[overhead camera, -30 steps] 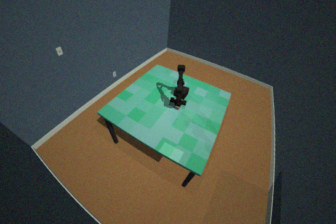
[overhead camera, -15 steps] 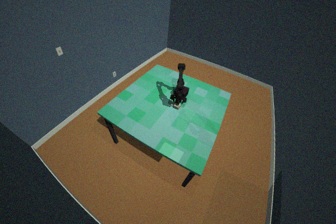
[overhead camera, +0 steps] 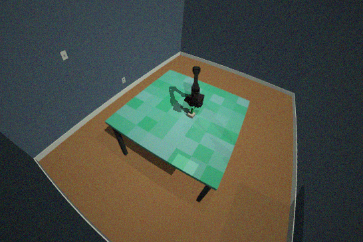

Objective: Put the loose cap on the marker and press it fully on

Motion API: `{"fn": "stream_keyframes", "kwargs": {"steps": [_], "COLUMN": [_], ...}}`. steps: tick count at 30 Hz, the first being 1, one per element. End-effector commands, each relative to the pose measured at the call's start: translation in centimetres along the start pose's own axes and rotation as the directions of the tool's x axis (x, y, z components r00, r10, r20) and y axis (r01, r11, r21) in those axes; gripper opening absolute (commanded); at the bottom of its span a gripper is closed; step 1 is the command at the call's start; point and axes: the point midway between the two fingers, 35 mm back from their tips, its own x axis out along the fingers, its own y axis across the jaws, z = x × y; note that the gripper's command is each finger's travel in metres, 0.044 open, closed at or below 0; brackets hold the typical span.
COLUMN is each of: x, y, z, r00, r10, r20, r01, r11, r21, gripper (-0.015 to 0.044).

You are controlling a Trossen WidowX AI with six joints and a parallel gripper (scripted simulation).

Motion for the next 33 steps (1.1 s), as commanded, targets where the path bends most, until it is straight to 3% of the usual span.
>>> {"fn": "stream_keyframes", "kwargs": {"steps": [1, 6, 33], "x": [-0.1, -0.1, 2.3], "y": [-0.1, -0.1, -0.1], "z": [-0.1, -0.1, -0.1], "r00": [1.0, 1.0, 1.0], "r10": [-0.006, -0.006, -0.006], "r20": [-0.003, -0.003, -0.003], "r01": [0.006, 0.006, 0.006], "r11": [1.0, 1.0, 1.0], "r21": [0.02, 0.02, 0.02], "gripper": [0.0125, 0.0, 0.0]}}
